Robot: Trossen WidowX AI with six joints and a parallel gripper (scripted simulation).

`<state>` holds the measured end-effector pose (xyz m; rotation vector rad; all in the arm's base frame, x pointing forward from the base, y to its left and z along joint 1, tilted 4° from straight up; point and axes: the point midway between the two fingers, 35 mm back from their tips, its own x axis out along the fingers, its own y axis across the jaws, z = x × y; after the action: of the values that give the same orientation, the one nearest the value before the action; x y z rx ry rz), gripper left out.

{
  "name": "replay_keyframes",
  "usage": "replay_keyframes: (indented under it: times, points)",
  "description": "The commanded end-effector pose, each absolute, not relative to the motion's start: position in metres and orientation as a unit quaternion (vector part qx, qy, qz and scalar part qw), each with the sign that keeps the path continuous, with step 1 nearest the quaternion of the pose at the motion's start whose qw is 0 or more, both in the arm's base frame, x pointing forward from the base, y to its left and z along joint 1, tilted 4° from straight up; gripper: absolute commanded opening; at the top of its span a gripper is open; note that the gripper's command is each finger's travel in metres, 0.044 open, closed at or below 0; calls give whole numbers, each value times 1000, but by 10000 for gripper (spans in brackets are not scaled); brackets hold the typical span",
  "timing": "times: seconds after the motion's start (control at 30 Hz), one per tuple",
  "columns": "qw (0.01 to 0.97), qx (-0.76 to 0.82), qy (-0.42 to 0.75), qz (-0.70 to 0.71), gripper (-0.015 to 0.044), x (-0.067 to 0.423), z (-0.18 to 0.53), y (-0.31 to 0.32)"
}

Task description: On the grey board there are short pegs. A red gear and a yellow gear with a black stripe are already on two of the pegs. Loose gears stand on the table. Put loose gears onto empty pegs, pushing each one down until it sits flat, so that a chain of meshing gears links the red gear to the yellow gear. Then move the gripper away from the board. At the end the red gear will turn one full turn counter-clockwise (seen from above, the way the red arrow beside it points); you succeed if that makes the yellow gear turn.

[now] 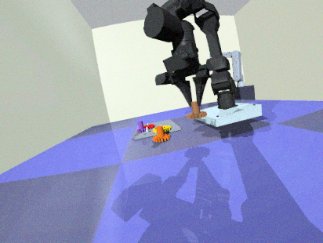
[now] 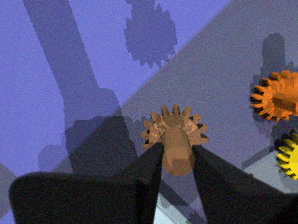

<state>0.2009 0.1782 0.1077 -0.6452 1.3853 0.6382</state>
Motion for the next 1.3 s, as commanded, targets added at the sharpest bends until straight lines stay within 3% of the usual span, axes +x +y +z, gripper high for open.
replay_keyframes:
  times: [0.0, 1.27]
  points:
    - [680, -287, 612, 285, 0, 202, 121, 179]
    - [683, -280, 615, 277, 0, 198, 187, 161]
